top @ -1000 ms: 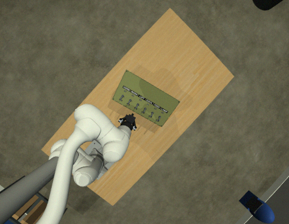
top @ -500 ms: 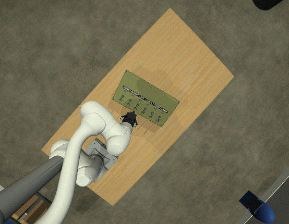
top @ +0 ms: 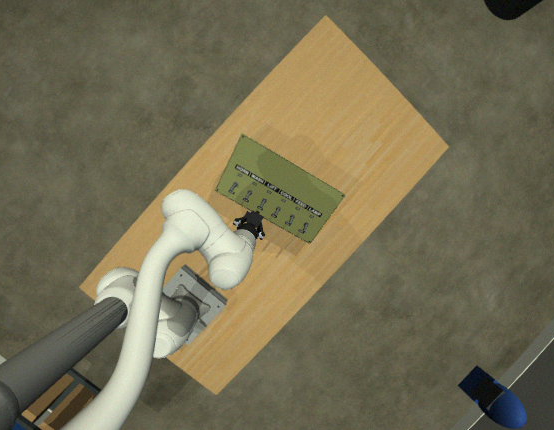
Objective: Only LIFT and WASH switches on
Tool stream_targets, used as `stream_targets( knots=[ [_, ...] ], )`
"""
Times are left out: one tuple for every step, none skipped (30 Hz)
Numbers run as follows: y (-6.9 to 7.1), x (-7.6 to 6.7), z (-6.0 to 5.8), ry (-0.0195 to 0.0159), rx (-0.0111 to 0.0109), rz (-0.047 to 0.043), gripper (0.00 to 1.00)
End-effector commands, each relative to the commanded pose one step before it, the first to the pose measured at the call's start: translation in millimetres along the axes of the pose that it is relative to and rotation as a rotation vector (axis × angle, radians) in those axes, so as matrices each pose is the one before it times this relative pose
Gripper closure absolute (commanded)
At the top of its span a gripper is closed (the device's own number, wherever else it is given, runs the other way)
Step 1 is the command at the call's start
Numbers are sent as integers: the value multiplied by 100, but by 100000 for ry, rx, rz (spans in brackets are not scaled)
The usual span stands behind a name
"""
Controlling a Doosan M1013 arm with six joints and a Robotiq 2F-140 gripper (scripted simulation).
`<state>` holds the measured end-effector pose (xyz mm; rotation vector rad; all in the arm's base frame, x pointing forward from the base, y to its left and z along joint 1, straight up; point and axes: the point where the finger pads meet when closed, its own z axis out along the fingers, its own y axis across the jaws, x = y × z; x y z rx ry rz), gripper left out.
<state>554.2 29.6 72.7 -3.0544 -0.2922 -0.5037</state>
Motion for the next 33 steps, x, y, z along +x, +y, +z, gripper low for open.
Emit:
stream_targets(
  knots=[
    [-3,82,360,136,11,17,90],
    [0,0,0,0,0,0,90],
    [-2,2,100,0,0,0,90],
    [-2,1,85,0,0,0,90],
    [-2,1,71,0,0,0,90],
    [-1,1,57,0,0,0,90],
    [-1,0,45,0,0,0,90],
    [-1,0,33,0,0,0,90],
    [0,0,23,0,0,0,90],
    [0,0,15,0,0,0,90],
    [0,0,8,0,0,0,90],
    [0,0,3,0,0,0,90],
    [0,0,0,0,0,0,90],
    [0,0,0,0,0,0,90],
    [0,0,0,0,0,0,90],
    [0,0,0,0,0,0,90],
    [0,0,0,0,0,0,90],
    [0,0,0,0,0,0,90],
    [0,0,0,0,0,0,90],
    [0,0,0,0,0,0,90],
    [0,0,0,0,0,0,90],
    [0,0,0,0,0,0,90],
    [0,0,0,0,0,0,90],
    [0,0,0,0,0,0,90],
    [0,0,0,0,0,0,90],
    [0,0,0,0,0,0,90],
    [0,0,0,0,0,0,90],
    [0,0,0,0,0,0,90],
    [0,0,0,0,0,0,90],
    [0,0,0,0,0,0,90],
    [0,0,0,0,0,0,90],
    [0,0,0,0,0,0,90],
    [0,0,0,0,0,0,90]
  ],
)
